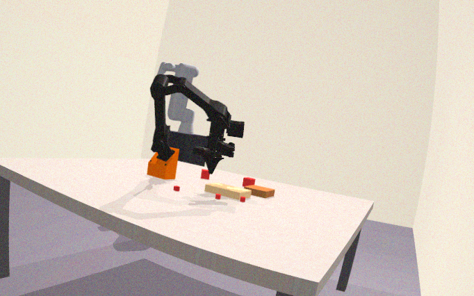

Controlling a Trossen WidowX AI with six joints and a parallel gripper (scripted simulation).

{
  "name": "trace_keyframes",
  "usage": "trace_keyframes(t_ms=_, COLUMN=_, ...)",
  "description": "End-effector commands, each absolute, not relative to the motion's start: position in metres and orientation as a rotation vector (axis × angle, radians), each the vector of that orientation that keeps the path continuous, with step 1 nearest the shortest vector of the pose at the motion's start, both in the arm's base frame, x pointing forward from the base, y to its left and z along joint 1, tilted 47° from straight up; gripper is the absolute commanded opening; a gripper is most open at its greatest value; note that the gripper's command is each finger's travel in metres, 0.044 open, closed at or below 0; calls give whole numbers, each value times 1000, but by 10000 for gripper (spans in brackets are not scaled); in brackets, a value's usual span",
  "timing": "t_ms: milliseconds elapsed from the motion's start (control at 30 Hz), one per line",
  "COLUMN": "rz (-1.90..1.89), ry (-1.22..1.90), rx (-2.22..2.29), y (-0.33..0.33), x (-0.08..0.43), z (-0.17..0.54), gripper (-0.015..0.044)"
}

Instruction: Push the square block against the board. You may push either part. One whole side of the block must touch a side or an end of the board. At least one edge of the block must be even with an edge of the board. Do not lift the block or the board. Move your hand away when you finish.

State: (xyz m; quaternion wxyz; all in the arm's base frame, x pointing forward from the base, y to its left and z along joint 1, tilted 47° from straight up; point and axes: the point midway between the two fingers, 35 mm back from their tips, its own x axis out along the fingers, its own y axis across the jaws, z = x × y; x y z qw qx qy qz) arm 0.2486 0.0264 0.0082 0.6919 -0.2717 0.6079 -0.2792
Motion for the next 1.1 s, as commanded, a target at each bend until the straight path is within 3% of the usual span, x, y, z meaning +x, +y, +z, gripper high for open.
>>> trace_keyframes(t_ms=0, rz=-549, ry=1408, rx=-702, y=25, x=234, z=4, gripper=0)
trace_keyframes(t_ms=400, rz=-521, ry=1425, rx=-746, y=-16, x=233, z=-35, gripper=0)
trace_keyframes(t_ms=1067, rz=-520, ry=1424, rx=-745, y=-13, x=247, z=-35, gripper=0)
